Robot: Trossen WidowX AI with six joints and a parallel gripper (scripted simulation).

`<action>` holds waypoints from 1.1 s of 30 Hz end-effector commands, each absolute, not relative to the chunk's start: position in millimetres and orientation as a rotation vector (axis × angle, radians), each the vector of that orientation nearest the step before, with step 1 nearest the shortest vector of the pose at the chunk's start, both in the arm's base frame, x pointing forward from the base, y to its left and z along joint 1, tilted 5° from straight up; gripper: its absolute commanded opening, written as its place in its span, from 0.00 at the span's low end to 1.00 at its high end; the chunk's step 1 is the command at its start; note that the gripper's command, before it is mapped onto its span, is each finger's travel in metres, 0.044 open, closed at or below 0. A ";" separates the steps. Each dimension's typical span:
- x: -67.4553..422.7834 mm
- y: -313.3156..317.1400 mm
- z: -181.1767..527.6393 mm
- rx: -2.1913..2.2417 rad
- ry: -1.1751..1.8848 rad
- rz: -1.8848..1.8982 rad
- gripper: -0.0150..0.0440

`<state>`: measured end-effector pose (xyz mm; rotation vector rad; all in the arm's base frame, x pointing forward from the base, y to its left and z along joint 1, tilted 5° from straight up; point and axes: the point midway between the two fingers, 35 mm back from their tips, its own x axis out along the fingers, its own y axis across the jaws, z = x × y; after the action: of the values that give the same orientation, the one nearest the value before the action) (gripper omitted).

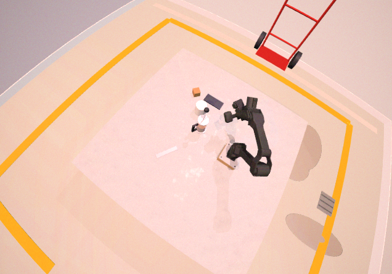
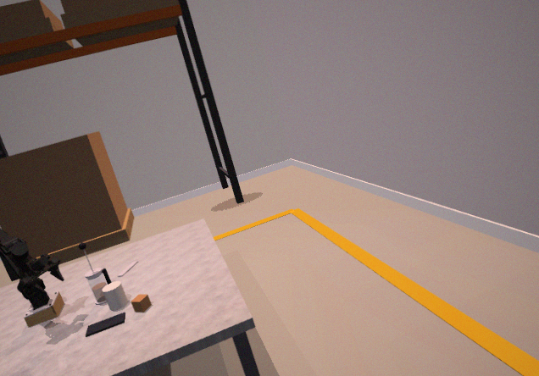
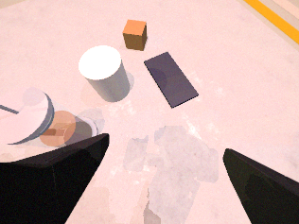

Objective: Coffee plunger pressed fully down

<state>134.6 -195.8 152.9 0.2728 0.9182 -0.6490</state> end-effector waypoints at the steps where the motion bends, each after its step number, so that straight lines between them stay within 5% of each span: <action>1: 166.9 -179.7 187.7 0.185 0.858 -0.607 1.00; 18: 238.5 -59.6 302.5 0.040 0.586 -0.315 1.00; 33: 234.6 -60.9 243.5 0.040 0.582 -0.312 1.00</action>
<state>236.0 -61.2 244.9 0.0389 0.6048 -0.3140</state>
